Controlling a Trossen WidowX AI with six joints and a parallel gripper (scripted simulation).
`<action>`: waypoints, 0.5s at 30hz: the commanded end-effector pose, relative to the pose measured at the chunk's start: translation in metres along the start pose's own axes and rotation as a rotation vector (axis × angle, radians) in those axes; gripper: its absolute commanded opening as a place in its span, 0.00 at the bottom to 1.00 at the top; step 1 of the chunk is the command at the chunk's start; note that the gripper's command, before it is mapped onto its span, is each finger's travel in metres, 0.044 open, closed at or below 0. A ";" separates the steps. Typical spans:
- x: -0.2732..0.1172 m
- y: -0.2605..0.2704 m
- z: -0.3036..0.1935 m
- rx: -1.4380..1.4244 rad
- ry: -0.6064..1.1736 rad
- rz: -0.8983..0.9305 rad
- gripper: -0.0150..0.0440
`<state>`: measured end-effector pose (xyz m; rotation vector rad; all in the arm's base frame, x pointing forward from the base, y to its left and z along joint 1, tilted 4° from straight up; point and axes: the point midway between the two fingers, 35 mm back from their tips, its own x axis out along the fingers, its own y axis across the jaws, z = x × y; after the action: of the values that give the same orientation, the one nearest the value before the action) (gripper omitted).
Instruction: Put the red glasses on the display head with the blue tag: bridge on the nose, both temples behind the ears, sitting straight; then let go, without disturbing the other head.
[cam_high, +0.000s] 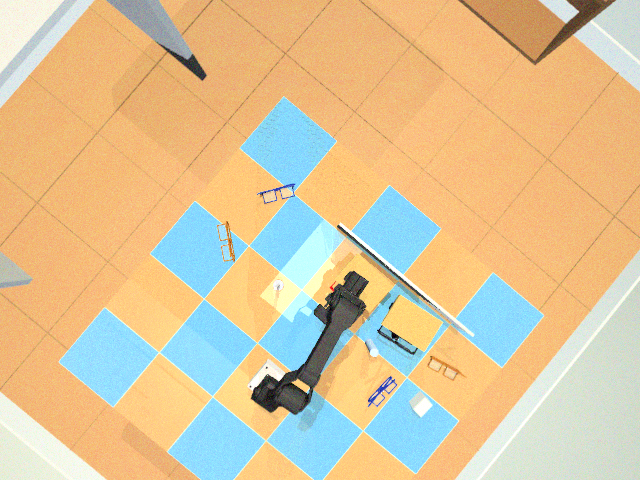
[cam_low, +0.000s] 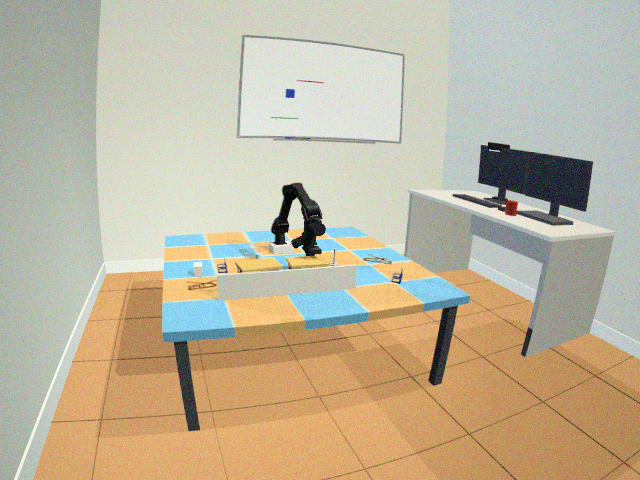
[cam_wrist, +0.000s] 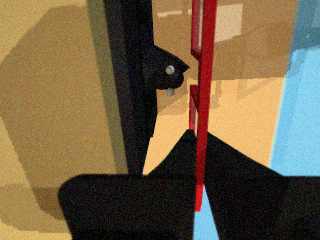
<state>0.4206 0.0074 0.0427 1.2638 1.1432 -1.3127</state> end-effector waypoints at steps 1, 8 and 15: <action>0.000 0.000 0.000 0.000 0.000 0.000 0.30; 0.000 0.000 0.000 0.000 0.000 0.000 0.44; -0.013 0.000 0.000 -0.002 0.000 -0.002 0.44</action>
<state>0.4190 0.0074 0.0449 1.2595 1.1484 -1.3185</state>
